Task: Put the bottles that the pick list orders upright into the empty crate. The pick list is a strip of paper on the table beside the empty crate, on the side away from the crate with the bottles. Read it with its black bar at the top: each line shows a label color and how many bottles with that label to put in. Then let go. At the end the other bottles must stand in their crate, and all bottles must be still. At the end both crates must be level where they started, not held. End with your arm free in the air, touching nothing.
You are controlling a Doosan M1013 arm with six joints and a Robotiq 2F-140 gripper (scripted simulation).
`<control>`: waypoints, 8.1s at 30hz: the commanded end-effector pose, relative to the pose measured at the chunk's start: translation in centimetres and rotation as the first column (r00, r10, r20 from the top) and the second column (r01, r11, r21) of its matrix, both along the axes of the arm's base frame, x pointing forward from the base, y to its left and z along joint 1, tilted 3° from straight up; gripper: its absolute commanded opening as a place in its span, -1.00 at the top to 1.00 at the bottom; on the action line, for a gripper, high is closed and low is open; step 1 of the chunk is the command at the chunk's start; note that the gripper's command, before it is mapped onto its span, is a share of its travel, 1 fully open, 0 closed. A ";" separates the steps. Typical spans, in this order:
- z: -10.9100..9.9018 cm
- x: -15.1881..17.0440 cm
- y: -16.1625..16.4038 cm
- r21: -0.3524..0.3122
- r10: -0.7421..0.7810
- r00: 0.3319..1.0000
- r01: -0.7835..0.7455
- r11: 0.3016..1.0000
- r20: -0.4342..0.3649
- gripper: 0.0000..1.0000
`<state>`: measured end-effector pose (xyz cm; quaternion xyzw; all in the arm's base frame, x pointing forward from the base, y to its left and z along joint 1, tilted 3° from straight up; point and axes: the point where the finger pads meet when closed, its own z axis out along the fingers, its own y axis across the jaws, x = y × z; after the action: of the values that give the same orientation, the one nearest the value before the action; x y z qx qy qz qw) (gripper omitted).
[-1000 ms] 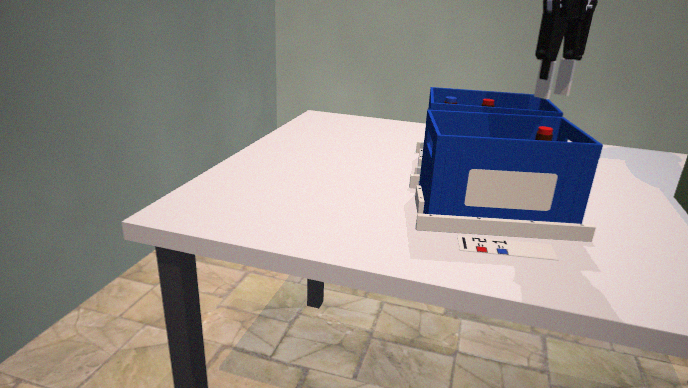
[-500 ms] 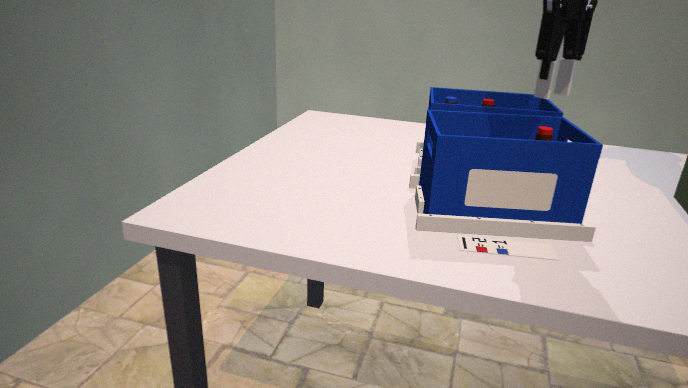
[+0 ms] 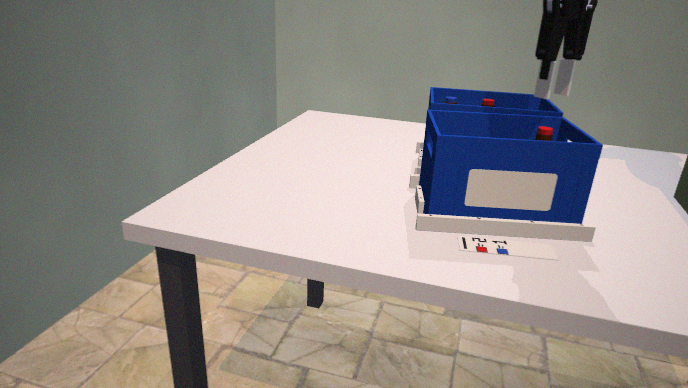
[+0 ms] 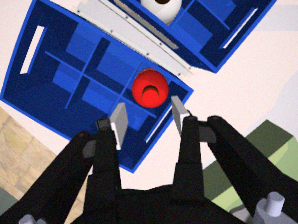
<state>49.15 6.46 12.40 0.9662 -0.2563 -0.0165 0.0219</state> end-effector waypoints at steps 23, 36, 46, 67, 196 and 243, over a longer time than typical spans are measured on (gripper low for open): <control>0.0 5.3 -7.9 0.000 0.000 1.000 0.000 1.000 0.000 0.24; 0.1 8.5 -12.4 0.000 0.000 1.000 0.000 1.000 0.000 0.24; 0.1 11.4 -16.5 0.000 0.000 1.000 0.000 1.000 0.000 0.24; 0.1 13.9 -20.0 0.000 0.000 1.000 0.000 1.000 0.000 0.24; -7.8 13.6 -20.2 0.000 0.000 1.000 0.000 1.000 0.000 1.00; -1.0 13.8 -20.0 0.000 0.000 1.000 0.000 1.000 0.000 1.00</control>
<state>62.99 -13.56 11.16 0.9662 -0.2563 -0.0165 0.0219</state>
